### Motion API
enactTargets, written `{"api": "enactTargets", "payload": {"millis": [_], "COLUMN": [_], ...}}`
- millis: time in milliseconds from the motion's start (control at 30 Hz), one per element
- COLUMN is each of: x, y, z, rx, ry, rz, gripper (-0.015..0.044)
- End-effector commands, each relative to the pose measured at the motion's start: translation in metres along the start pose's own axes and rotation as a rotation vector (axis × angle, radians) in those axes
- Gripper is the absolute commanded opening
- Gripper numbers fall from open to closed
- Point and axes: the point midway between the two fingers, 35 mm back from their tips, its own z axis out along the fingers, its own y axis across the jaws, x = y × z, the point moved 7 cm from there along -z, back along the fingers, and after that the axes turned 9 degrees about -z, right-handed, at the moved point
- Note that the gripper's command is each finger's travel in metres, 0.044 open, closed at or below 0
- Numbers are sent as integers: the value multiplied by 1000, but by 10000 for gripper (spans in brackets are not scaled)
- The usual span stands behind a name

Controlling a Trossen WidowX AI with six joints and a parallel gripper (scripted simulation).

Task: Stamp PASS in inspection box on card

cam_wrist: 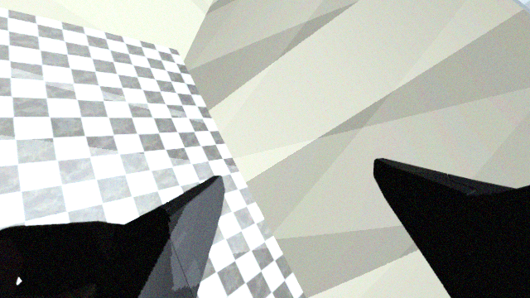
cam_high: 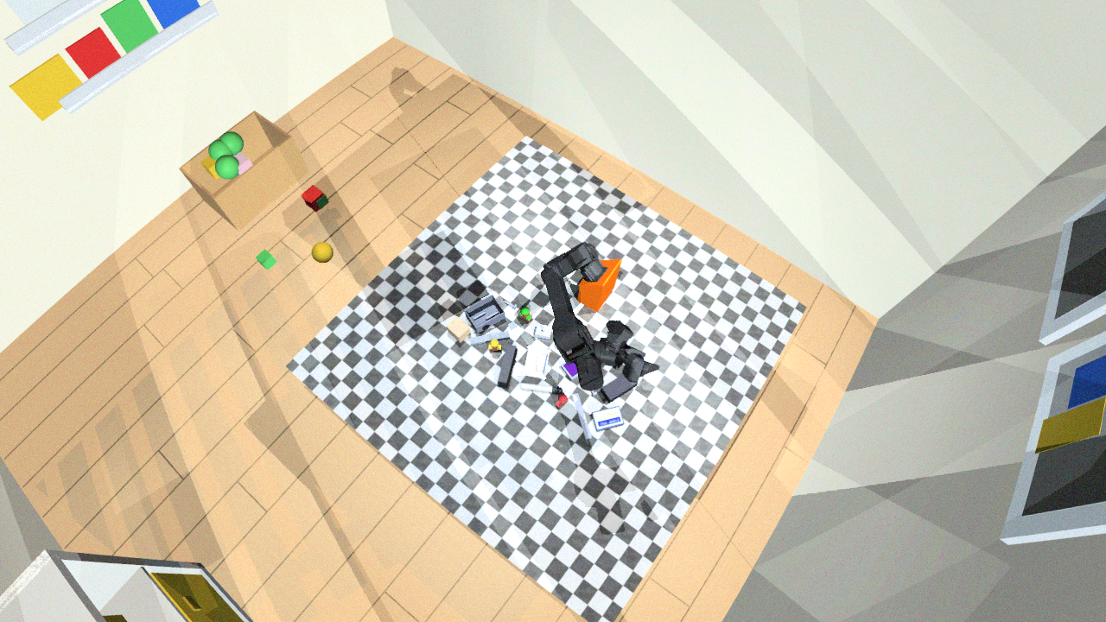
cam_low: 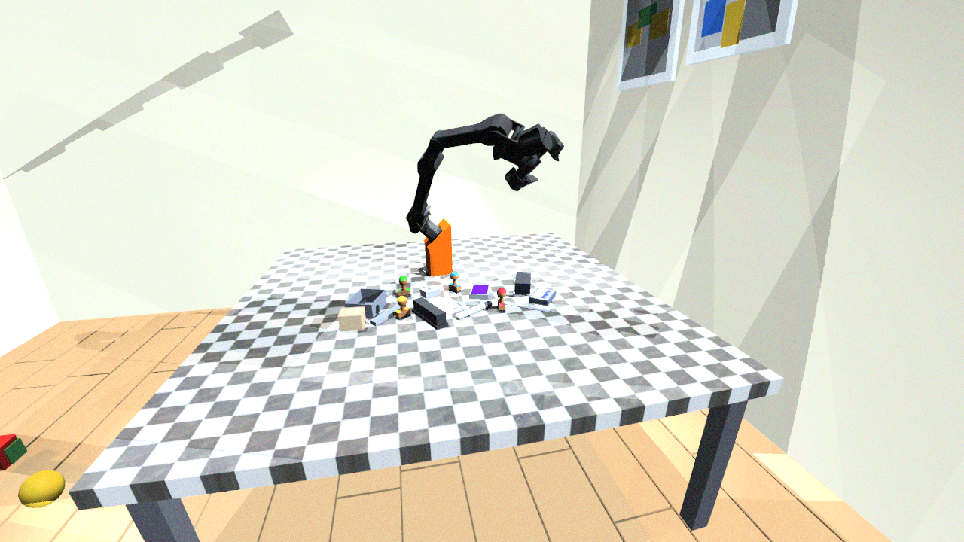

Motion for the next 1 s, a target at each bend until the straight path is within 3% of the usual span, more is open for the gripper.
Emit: {"api": "enactTargets", "payload": {"millis": [0,200,567,967], "x": [1,12,2,-41], "y": [1,54,168,297], "z": [-2,-60,-136,-170], "rx": [-2,-27,69,369], "ry": [7,234,638,1092], "rz": [13,462,1186,1922], "gripper": [374,229,229,229]}}
